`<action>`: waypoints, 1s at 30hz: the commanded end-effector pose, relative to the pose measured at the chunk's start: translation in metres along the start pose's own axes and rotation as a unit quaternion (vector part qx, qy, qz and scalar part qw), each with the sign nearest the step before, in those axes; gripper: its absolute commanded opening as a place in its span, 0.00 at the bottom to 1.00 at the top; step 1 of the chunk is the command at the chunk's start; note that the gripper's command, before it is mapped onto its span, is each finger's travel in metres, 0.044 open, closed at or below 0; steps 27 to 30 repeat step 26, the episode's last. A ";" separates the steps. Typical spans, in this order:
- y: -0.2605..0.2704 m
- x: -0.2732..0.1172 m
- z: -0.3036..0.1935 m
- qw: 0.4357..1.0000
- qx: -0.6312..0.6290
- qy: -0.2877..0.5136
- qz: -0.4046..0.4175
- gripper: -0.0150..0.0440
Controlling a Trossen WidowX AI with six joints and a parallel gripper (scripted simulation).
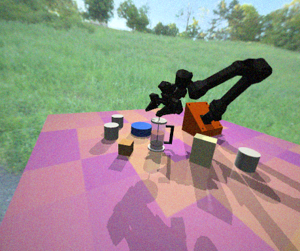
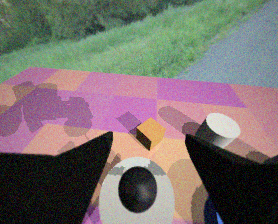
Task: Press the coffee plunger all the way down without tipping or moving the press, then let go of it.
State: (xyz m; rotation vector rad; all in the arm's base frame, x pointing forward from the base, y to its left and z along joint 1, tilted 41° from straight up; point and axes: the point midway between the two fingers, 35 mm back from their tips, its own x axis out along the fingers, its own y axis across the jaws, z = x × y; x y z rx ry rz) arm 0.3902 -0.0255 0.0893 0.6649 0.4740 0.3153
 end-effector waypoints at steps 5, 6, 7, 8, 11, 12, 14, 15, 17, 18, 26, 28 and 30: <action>-0.001 -0.005 0.005 1.000 -0.002 0.001 -0.003 1.00; -0.001 -0.010 0.010 1.000 -0.002 0.002 -0.003 1.00; -0.001 -0.016 0.015 1.000 -0.002 0.004 -0.003 1.00; 0.000 -0.024 0.022 1.000 -0.002 0.005 -0.003 1.00; 0.007 -0.060 0.046 1.000 -0.001 0.007 -0.001 1.00; 0.009 -0.067 0.050 1.000 0.000 0.007 0.000 1.00; 0.009 -0.070 0.051 1.000 0.000 0.007 0.000 1.00; 0.009 -0.069 0.050 1.000 0.000 0.007 0.000 1.00; 0.008 -0.069 0.049 1.000 0.000 0.007 0.000 1.00; 0.008 -0.069 0.049 1.000 0.000 0.007 0.000 1.00; 0.008 -0.069 0.049 1.000 0.000 0.007 0.000 1.00; 0.008 -0.069 0.049 1.000 0.000 0.007 0.000 1.00; 0.008 -0.069 0.049 1.000 0.000 0.007 0.000 1.00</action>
